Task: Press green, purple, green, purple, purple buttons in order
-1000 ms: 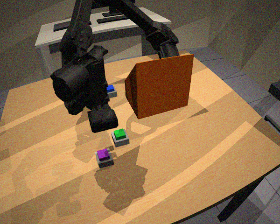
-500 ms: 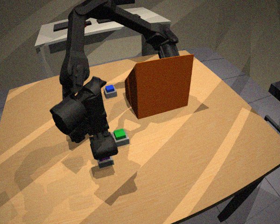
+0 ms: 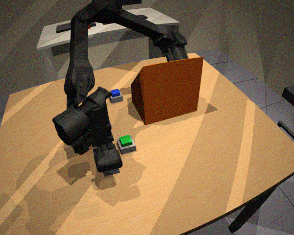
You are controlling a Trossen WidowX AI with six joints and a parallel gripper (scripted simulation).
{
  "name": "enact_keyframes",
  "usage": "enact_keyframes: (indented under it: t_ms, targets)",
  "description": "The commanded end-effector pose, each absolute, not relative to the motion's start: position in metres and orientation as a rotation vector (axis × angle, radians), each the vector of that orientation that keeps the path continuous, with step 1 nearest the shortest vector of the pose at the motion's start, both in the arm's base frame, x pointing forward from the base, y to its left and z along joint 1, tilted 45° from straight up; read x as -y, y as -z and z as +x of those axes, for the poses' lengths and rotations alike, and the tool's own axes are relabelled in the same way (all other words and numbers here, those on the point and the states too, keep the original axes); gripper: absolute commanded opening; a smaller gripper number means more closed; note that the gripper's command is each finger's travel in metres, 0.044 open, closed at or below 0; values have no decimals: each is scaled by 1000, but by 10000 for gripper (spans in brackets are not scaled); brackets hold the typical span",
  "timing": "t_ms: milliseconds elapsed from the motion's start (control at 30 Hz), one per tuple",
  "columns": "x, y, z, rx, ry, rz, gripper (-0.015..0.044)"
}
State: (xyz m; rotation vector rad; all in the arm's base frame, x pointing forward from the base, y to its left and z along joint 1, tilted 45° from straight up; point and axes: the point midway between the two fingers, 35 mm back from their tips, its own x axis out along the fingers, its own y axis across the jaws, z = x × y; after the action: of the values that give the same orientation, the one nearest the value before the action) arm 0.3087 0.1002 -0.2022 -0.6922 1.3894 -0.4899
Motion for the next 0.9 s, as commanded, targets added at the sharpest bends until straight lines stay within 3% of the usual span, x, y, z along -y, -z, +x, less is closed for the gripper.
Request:
enact_keyframes:
  t_ms: [0, 767, 867]
  targets:
    - [-94, 209, 307, -1393, 491, -707, 20]
    - [-90, 213, 308, -1392, 492, -707, 20]
    - [-112, 191, 304, -1392, 490, -704, 20]
